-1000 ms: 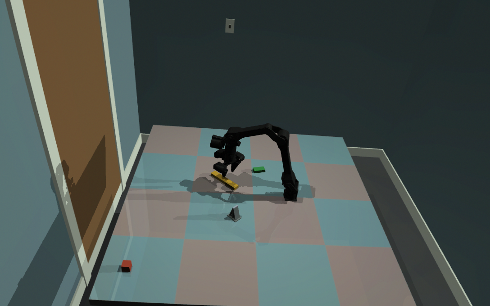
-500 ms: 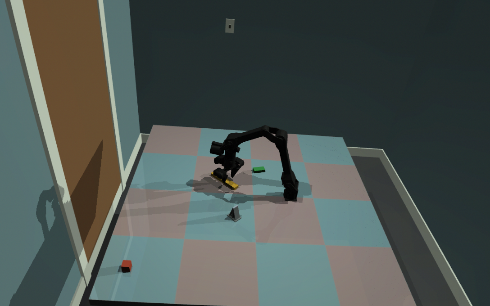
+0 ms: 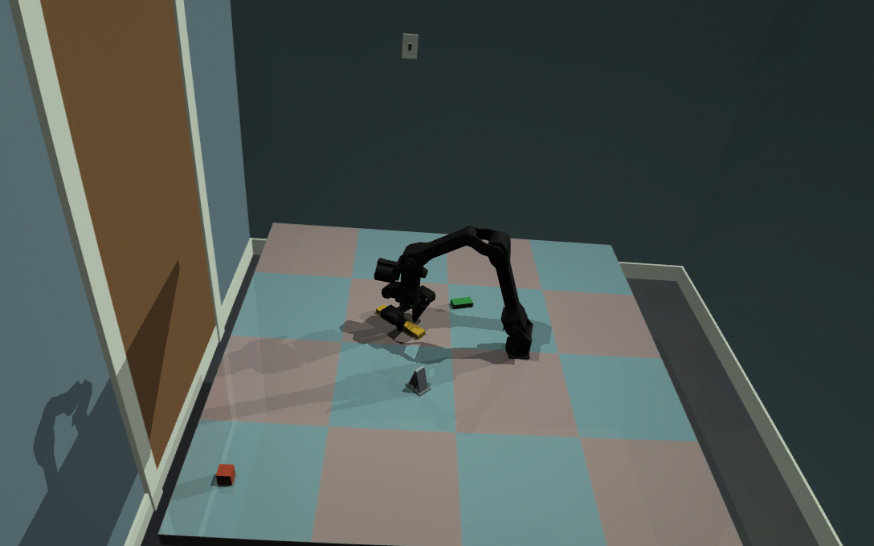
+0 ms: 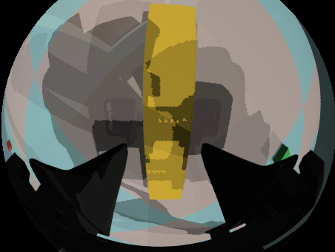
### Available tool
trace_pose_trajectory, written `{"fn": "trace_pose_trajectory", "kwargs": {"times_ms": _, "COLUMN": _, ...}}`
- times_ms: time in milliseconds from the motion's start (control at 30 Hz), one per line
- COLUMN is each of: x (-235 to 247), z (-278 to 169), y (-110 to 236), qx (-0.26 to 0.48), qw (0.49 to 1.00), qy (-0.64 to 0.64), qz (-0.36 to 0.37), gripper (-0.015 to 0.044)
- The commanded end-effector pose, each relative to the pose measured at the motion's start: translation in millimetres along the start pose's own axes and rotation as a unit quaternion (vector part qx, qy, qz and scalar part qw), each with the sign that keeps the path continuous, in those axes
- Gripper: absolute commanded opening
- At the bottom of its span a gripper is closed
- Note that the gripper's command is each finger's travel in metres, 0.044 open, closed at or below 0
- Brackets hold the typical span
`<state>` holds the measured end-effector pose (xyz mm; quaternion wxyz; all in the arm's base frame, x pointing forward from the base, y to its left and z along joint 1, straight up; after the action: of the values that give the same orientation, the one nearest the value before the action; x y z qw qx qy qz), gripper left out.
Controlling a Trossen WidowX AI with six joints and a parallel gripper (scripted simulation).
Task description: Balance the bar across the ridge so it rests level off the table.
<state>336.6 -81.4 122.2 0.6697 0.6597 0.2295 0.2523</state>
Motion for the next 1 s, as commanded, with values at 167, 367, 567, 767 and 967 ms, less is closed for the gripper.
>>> {"fn": "trace_pose_trajectory", "kwargs": {"times_ms": 167, "x": -0.5, "z": 0.4, "y": -0.9, "qx": -0.002, "qw": 1.0, "qy": -0.002, "qz": -0.002, "gripper": 0.0315}}
{"fn": "trace_pose_trajectory", "kwargs": {"times_ms": 367, "x": -0.1, "z": -0.2, "y": -0.6, "qx": 0.0, "qw": 1.0, "qy": 0.0, "qz": 0.0, "gripper": 0.0184}}
{"fn": "trace_pose_trajectory", "kwargs": {"times_ms": 567, "x": -0.1, "z": -0.2, "y": -0.6, "qx": 0.0, "qw": 1.0, "qy": 0.0, "qz": 0.0, "gripper": 0.0124}}
{"fn": "trace_pose_trajectory", "kwargs": {"times_ms": 767, "x": 0.4, "z": 0.5, "y": 3.1, "qx": 0.0, "qw": 1.0, "qy": 0.0, "qz": 0.0, "gripper": 0.0025}}
{"fn": "trace_pose_trajectory", "kwargs": {"times_ms": 967, "x": 2.0, "z": 2.7, "y": 18.2, "qx": 0.0, "qw": 1.0, "qy": 0.0, "qz": 0.0, "gripper": 0.0}}
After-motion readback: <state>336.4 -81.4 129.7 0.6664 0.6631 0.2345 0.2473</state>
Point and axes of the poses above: the point midway between the two fingers, 35 mm back from their tips, its own y axis back along the fingers, its own x axis across the jaws, z = x × y, the point moved 7 cm from there along y, back along the fingers, and after that the axes turned 9 degrees about -y, right-handed, at the moved point
